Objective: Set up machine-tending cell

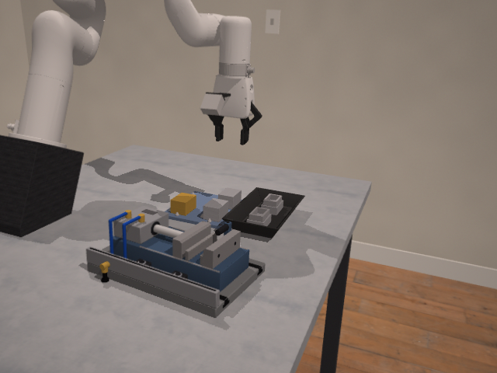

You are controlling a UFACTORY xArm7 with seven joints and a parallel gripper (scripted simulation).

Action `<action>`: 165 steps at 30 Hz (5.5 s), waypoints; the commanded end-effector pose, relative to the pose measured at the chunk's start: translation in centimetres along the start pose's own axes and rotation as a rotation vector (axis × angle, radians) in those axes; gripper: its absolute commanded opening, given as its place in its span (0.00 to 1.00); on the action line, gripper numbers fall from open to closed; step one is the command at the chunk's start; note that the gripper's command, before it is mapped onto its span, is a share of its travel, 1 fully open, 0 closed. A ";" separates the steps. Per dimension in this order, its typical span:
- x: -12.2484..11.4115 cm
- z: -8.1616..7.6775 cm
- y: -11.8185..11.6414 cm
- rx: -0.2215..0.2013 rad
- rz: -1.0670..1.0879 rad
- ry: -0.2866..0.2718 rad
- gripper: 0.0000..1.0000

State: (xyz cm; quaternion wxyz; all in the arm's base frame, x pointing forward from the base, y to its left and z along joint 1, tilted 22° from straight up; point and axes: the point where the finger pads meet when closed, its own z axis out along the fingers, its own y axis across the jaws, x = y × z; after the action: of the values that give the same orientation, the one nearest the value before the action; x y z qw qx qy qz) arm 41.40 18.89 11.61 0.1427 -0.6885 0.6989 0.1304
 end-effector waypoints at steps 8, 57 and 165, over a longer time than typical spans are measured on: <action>0.0 0.1 -0.2 0.004 0.000 -0.001 0.69; -0.1 12.9 -0.1 0.004 0.000 -0.002 0.69; -0.1 14.8 -0.3 0.004 0.000 -0.002 0.69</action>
State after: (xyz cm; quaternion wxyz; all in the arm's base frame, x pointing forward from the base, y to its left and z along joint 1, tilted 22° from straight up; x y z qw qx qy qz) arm 41.81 24.61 -2.13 0.1433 -0.6886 0.6988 0.1307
